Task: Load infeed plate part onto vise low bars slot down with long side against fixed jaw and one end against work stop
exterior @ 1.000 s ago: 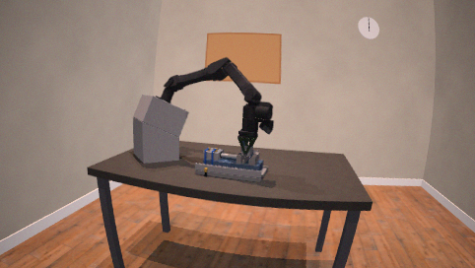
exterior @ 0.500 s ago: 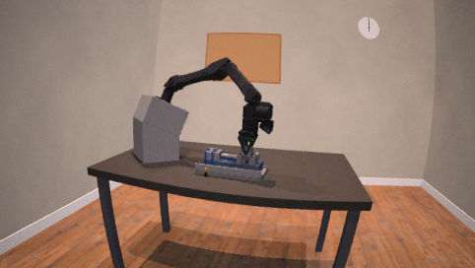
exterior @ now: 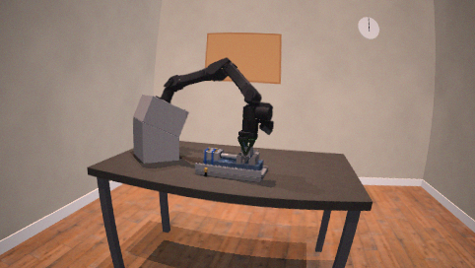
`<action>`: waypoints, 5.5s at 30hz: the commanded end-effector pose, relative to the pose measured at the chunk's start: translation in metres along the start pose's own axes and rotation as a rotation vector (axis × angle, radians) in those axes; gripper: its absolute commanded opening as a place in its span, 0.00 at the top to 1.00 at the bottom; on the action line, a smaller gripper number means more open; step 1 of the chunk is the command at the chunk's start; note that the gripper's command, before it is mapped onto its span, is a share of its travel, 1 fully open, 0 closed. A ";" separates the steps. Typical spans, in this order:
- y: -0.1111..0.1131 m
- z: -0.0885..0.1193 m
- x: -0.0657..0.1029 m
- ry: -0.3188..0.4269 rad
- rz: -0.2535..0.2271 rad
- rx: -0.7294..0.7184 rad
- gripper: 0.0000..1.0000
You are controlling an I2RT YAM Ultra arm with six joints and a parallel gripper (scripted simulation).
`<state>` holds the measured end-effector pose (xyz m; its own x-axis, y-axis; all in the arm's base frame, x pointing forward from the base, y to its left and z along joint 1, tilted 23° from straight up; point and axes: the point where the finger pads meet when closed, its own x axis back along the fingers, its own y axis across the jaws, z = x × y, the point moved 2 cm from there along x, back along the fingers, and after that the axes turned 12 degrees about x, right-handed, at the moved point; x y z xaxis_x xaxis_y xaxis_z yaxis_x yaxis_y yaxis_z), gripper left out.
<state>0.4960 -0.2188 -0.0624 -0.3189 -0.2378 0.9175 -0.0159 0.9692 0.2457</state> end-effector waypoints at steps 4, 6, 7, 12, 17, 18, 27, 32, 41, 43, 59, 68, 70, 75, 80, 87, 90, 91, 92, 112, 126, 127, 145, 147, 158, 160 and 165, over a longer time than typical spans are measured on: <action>-0.009 -0.011 0.008 -0.036 0.027 0.001 1.00; -0.008 -0.008 0.003 -0.026 0.022 -0.002 1.00; -0.007 -0.007 0.002 -0.023 0.020 -0.002 1.00; -0.004 -0.012 0.011 -0.029 0.022 0.003 1.00; -0.007 -0.007 0.000 -0.020 0.018 -0.004 1.00; -0.007 -0.007 0.001 -0.022 0.019 -0.004 1.00; -0.005 -0.008 0.000 -0.017 0.017 -0.003 1.00; -0.007 -0.009 0.000 -0.025 0.021 -0.002 1.00; -0.006 -0.006 -0.005 -0.012 0.014 -0.007 1.00; -0.006 -0.005 -0.006 -0.011 0.013 -0.008 1.00; -0.005 -0.012 0.002 -0.029 0.023 0.002 1.00; -0.005 -0.012 0.002 -0.029 0.023 0.002 1.00; -0.005 -0.012 0.002 -0.029 0.023 0.002 1.00; -0.005 -0.012 0.002 -0.029 0.023 0.002 1.00; -0.005 -0.012 0.002 -0.029 0.023 0.002 1.00; -0.005 -0.012 0.002 -0.029 0.023 0.002 1.00; -0.005 -0.012 0.002 -0.029 0.023 0.002 1.00; -0.005 -0.012 0.002 -0.029 0.023 0.002 1.00; -0.005 -0.012 0.002 -0.029 0.023 0.002 1.00; -0.005 -0.011 0.001 -0.026 0.021 0.001 1.00; -0.005 -0.007 -0.005 -0.012 0.014 -0.004 1.00; -0.005 -0.006 -0.006 -0.011 0.014 -0.005 1.00; -0.005 -0.010 -0.002 -0.017 0.016 0.000 1.00; -0.005 -0.012 0.001 -0.023 0.019 0.003 1.00; -0.005 -0.010 -0.002 -0.017 0.016 0.002 1.00; -0.005 -0.012 -0.001 -0.021 0.018 0.004 1.00; -0.005 -0.010 -0.003 -0.017 0.016 0.003 1.00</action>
<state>0.5007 -0.2159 -0.0746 -0.3137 -0.2404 0.9186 -0.0141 0.9685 0.2486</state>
